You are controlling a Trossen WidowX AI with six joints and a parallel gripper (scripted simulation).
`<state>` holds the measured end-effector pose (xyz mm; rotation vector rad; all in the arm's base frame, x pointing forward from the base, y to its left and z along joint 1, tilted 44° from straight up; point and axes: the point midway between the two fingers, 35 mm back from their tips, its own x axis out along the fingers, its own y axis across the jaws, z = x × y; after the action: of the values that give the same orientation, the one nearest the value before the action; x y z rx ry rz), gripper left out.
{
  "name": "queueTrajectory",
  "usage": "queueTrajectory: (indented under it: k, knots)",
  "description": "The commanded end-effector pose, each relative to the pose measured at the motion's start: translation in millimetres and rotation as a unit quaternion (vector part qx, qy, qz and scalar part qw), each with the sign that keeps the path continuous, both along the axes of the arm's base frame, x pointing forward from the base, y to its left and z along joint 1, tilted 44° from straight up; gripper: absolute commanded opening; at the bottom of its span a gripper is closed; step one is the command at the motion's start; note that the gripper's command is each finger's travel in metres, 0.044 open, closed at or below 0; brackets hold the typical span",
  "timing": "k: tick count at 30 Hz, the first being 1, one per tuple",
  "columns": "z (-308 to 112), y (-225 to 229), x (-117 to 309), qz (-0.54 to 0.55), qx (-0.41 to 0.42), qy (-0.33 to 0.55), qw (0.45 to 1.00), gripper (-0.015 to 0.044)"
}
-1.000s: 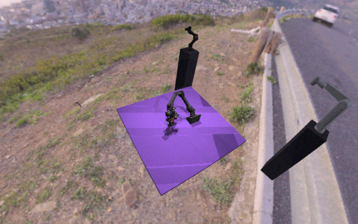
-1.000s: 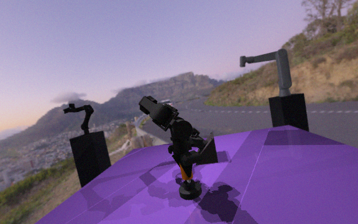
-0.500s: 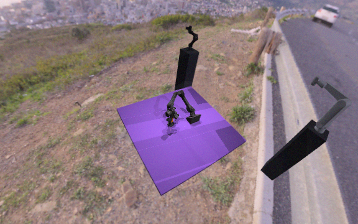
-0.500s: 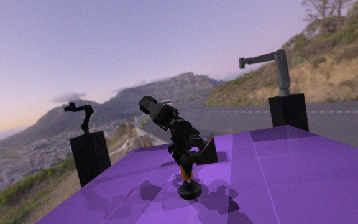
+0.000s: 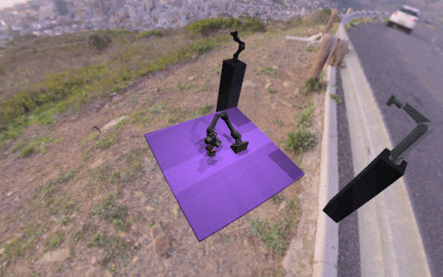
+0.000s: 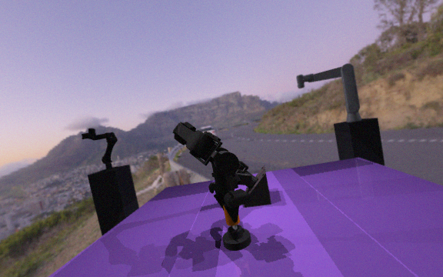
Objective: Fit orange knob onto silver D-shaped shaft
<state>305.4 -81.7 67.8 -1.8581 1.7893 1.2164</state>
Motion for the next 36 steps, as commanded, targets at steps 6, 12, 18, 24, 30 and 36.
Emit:
queueTrajectory:
  k: [6, 12, 18, 24, 30, 36]
  knots:
    - [-2.4, -0.8, -1.7, 0.001, 0.000, 0.002, 1.000, 0.0000]
    - [-2.2, -1.1, -1.6, 0.001, 0.000, 0.002, 1.000, 0.0000]
    - [0.8, 1.0, 0.4, 0.001, 0.000, 0.002, 1.000, 0.0000]
    - [1.3, 1.1, 1.5, 0.043, 0.008, 0.041, 0.998, 0.0000]
    - [-0.9, -0.1, 1.7, 0.077, 0.014, 0.073, 0.994, 0.0000]
    - [-1.7, -0.5, 0.5, 0.077, 0.014, 0.073, 0.994, 0.0000]
